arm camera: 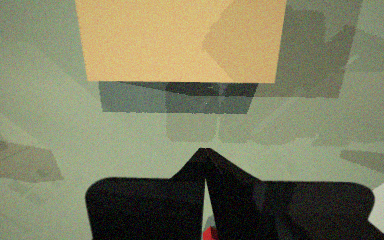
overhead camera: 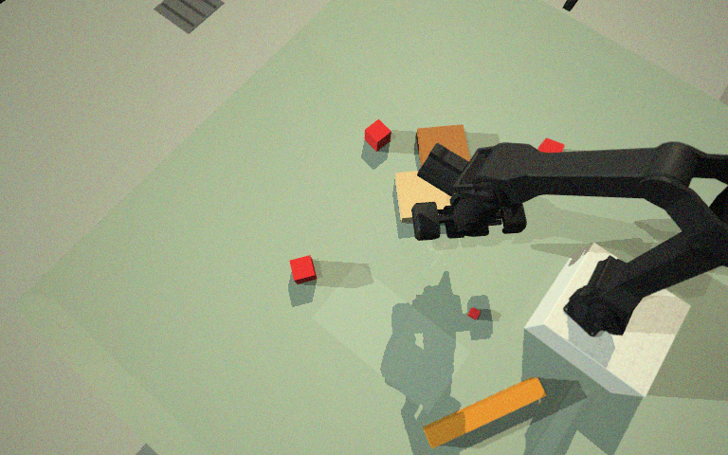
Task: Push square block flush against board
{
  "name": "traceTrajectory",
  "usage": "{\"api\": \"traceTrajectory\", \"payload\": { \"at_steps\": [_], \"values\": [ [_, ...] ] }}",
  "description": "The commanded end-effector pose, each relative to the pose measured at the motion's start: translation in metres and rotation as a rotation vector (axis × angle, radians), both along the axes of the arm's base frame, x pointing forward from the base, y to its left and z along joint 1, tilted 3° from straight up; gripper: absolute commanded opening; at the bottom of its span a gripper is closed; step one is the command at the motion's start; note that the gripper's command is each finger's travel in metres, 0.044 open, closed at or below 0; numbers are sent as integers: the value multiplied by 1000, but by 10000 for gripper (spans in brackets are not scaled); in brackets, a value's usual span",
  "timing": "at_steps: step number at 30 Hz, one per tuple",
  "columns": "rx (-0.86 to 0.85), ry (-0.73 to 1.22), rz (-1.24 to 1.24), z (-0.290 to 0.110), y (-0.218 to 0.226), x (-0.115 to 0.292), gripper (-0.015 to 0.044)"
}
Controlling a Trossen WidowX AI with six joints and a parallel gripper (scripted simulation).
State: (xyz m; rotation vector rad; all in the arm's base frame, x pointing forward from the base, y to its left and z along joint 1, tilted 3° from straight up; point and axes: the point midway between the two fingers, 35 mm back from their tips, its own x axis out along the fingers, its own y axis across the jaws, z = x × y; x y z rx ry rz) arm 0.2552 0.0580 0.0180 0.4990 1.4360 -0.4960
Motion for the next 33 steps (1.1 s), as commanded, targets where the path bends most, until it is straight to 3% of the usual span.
{"api": "traceTrajectory", "payload": {
  "at_steps": [1,33],
  "values": [
    [-4,-1,51,1,1,5,0],
    [-88,24,1155,17,26,106,0]
  ]
}}
